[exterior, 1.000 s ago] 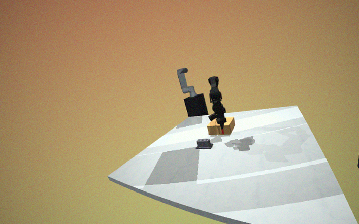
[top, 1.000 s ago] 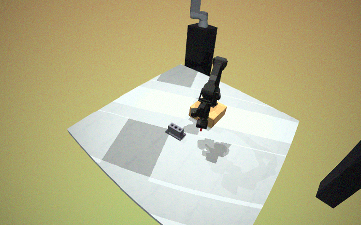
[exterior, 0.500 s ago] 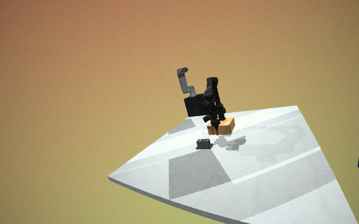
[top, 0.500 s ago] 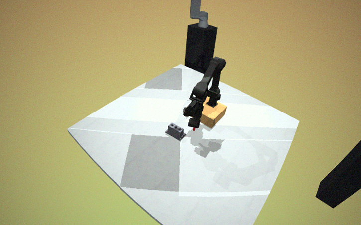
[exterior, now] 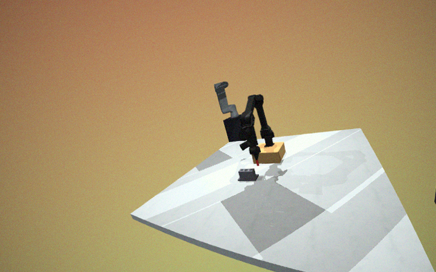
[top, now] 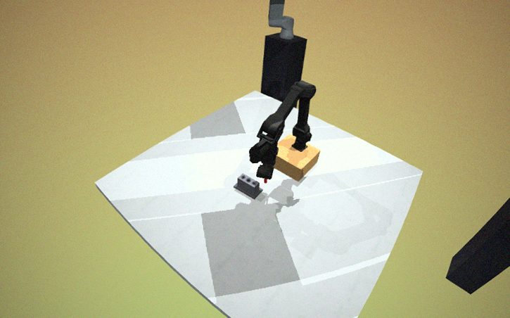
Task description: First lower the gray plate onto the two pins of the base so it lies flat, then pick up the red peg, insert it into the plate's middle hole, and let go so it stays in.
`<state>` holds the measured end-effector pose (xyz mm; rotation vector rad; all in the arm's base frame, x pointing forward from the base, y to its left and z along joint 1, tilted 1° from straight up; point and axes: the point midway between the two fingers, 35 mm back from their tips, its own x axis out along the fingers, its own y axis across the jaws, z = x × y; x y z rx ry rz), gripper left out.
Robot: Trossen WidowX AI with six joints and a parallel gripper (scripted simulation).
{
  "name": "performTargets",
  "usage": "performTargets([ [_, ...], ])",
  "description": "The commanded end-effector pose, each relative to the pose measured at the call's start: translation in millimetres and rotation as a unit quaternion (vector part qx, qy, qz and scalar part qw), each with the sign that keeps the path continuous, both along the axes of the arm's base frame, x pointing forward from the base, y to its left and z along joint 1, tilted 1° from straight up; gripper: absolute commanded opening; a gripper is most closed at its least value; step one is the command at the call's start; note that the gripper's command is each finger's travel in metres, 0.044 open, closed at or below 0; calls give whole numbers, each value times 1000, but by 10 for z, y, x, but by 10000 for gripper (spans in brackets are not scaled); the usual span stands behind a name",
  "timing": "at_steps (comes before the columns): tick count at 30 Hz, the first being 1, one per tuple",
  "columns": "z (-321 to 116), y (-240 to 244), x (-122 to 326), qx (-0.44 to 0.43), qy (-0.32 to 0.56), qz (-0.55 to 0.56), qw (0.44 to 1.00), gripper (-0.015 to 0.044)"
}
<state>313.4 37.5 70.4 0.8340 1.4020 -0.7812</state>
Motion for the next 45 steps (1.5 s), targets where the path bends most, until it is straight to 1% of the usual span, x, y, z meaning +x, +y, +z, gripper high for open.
performTargets([
  [1,1,-101,67,1,0,2,1000,0],
  [22,-3,-712,315,-1,0,1,1000,0],
  [45,-1,-699,337,-1,0,1,1000,0],
])
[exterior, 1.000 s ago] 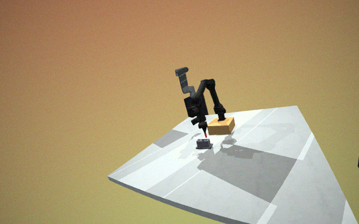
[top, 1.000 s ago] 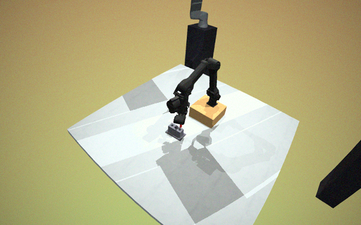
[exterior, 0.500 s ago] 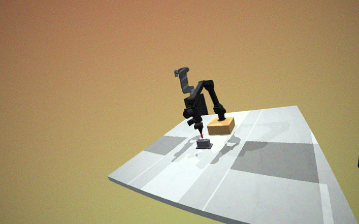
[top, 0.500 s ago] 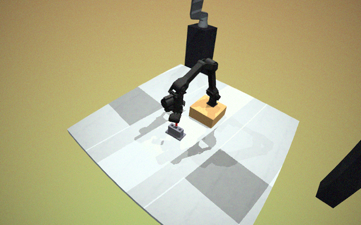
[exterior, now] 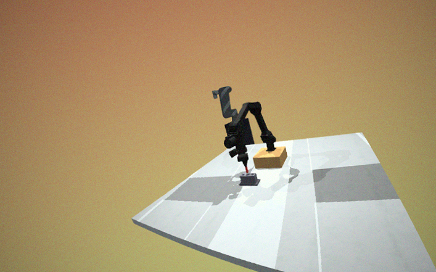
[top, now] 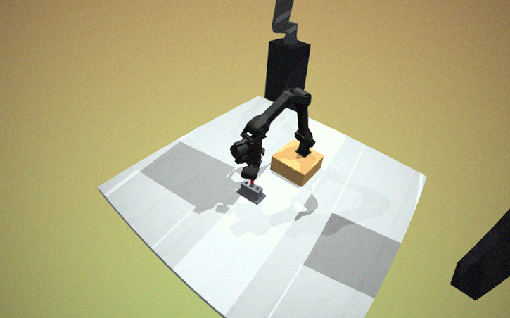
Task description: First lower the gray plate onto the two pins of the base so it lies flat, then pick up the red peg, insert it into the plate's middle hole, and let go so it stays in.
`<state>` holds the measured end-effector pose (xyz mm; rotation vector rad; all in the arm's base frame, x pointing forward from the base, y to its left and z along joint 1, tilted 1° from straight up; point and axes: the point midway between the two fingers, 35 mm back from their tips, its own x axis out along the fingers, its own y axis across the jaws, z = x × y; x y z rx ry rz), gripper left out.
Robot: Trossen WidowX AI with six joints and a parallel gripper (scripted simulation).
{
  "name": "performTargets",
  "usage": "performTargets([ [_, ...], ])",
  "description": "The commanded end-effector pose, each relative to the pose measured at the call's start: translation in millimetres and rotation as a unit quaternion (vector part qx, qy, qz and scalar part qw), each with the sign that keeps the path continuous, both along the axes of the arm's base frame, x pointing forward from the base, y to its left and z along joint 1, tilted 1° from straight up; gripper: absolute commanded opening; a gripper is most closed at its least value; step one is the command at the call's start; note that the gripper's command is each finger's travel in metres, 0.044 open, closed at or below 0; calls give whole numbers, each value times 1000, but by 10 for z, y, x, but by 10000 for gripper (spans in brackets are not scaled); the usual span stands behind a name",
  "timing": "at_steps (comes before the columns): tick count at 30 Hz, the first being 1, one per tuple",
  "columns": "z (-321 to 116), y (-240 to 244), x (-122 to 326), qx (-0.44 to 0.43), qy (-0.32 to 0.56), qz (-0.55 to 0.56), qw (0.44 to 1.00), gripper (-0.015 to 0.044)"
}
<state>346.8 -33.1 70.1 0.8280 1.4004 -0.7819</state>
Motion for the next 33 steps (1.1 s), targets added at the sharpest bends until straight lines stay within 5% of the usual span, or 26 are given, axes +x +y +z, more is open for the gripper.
performTargets([
  [1,3,7,4,2,0,-1,1000,0],
  [33,-13,-23,8,0,0,0,1000,0],
])
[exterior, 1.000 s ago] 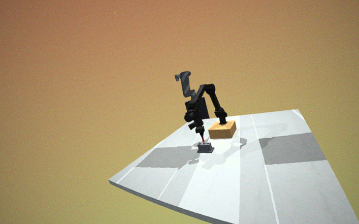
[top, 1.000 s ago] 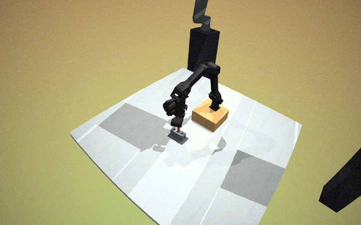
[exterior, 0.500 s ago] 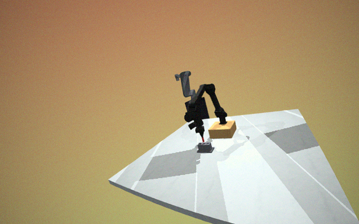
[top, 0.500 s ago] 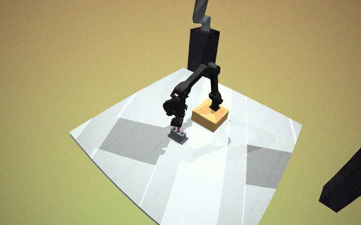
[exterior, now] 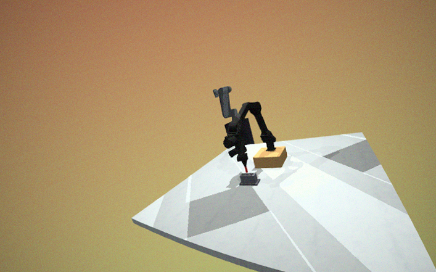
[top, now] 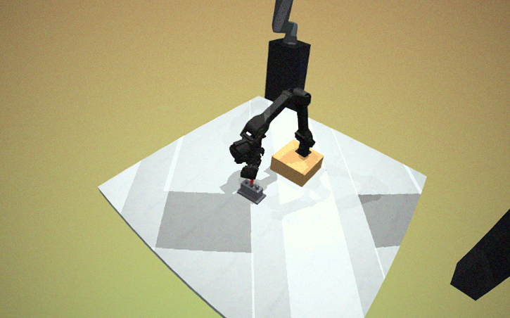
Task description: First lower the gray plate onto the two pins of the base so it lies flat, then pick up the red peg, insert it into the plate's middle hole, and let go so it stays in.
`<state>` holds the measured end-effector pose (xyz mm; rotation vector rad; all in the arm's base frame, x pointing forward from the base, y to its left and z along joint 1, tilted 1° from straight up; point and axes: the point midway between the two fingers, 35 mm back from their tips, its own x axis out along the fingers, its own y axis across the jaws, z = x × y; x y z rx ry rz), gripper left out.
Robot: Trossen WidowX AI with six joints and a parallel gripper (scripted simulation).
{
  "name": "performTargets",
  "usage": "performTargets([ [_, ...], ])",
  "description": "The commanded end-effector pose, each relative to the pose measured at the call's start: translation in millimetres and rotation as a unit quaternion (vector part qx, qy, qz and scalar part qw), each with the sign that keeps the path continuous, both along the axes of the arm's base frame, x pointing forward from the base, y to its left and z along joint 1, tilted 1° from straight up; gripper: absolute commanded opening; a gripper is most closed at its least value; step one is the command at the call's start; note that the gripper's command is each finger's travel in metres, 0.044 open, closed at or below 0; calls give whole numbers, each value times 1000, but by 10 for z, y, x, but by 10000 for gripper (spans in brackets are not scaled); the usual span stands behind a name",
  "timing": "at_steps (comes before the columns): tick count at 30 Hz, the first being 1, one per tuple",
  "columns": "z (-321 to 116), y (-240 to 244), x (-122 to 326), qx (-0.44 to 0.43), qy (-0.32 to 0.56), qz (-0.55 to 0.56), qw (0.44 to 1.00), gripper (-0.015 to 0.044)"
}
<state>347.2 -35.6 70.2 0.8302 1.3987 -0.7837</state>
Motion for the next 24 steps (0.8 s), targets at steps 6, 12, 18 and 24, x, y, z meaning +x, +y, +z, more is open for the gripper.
performTargets([
  [6,-95,8,4,1,0,1,1000,0],
  [12,-177,17,2,2,0,1,1000,0],
  [18,-169,16,3,1,0,1,1000,0],
  [24,-159,13,3,0,0,2,1000,0],
])
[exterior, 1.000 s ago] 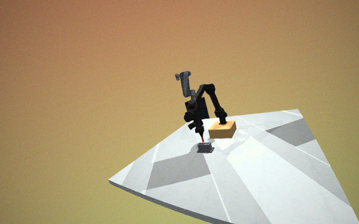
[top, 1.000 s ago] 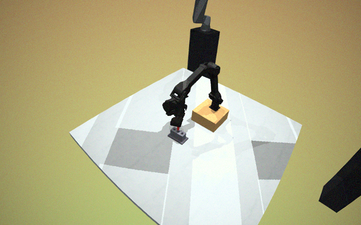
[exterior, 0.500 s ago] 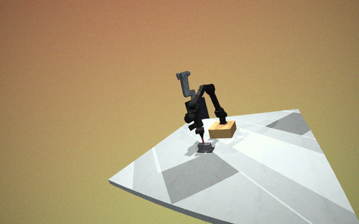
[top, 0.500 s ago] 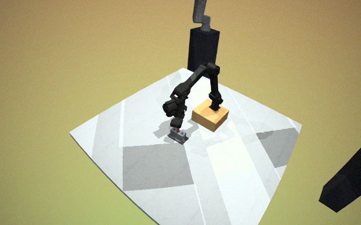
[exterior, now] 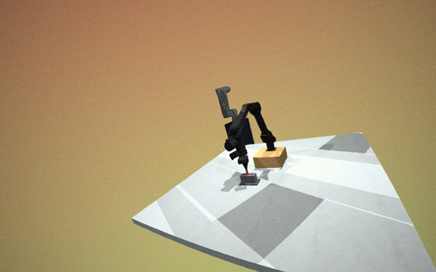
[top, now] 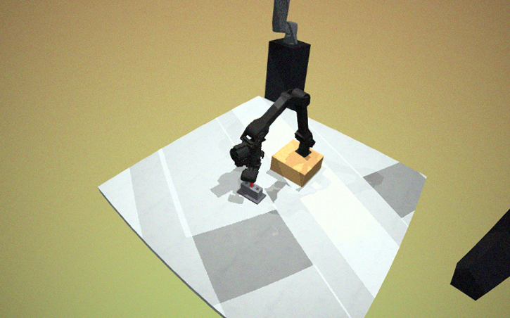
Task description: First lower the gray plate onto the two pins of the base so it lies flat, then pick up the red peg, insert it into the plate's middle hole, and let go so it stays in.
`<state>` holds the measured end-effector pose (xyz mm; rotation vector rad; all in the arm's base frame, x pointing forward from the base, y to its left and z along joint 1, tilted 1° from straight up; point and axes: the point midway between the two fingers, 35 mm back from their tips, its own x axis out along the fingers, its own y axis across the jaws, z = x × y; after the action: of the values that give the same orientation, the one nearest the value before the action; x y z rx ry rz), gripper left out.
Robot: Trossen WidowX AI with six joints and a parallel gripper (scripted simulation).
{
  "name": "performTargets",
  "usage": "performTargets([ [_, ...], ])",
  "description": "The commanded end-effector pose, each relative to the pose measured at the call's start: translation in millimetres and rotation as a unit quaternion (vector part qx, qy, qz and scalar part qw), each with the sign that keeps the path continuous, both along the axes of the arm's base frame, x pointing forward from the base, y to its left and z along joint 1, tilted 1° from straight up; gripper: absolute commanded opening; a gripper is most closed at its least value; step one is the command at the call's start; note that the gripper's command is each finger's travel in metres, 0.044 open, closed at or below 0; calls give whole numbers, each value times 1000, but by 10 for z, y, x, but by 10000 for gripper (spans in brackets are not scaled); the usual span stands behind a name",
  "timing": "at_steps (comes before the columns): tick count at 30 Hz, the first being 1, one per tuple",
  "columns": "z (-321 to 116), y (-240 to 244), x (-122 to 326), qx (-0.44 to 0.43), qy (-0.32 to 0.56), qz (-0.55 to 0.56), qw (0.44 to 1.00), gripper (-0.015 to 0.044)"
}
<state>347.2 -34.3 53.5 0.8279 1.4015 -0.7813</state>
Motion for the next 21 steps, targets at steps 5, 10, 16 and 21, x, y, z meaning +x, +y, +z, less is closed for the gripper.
performTargets([
  [5,-2,-1,6,0,-1,0,1000,0],
  [10,-9,-4,11,0,-1,0,1000,0],
  [16,-8,-2,4,0,0,0,1000,0],
  [21,-8,-2,4,0,0,0,1000,0],
])
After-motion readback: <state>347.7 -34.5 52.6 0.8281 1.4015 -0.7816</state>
